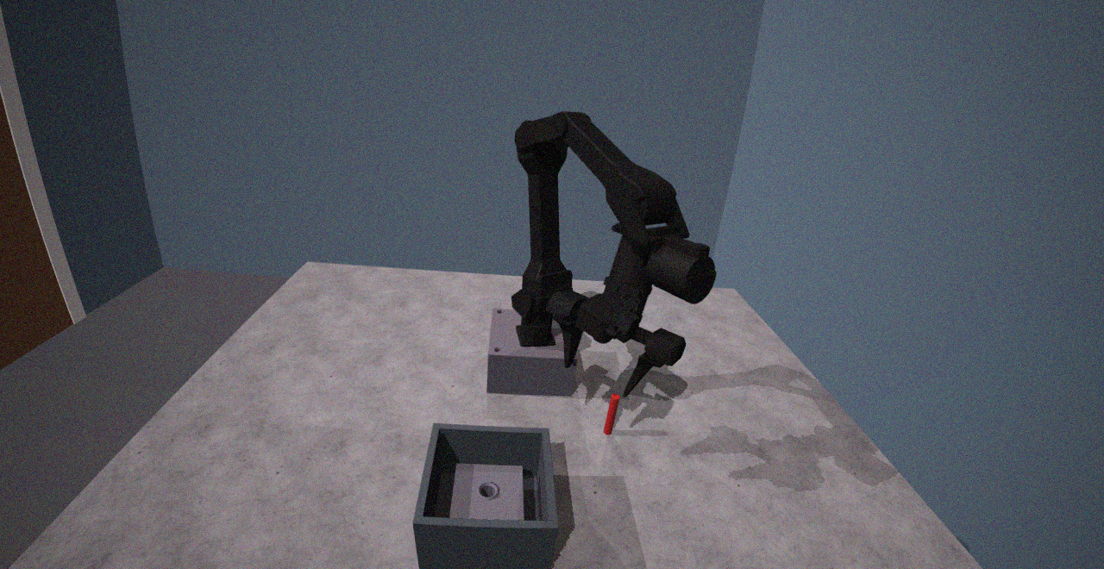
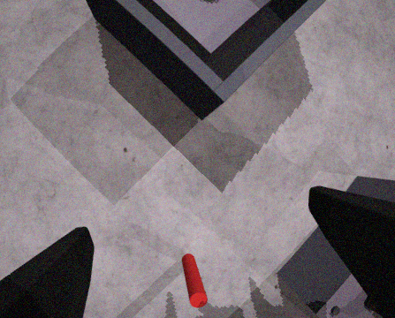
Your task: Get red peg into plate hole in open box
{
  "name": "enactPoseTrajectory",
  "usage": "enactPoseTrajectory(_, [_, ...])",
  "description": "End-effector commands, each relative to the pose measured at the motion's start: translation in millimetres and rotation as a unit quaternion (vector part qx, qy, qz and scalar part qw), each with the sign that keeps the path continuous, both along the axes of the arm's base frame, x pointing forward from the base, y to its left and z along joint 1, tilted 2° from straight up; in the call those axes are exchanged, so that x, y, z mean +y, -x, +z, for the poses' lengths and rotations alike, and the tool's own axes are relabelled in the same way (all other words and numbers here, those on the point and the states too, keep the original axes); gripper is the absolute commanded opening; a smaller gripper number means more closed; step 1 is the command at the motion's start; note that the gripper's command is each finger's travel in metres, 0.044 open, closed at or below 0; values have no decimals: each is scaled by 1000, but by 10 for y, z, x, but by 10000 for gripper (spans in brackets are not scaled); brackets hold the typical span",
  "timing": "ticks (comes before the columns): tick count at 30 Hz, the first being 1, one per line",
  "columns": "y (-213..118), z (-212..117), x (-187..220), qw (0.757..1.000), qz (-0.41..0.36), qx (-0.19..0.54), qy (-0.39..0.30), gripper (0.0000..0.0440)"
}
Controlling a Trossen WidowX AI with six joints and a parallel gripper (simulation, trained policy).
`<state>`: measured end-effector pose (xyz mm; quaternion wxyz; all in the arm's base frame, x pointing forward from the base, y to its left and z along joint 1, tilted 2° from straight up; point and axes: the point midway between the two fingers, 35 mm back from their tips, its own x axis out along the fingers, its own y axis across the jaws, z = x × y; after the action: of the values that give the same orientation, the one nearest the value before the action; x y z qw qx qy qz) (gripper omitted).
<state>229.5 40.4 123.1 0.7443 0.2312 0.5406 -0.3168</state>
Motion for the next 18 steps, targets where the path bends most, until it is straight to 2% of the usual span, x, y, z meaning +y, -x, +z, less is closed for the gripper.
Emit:
enactPoseTrajectory(1, [128,-105,129,999,-12,34,-3,440])
enactPoseTrajectory(10, [316,-361,274,995,-42,86,2,440])
enactPoseTrajectory(18, [378,-675,344,992,-69,104,2,440])
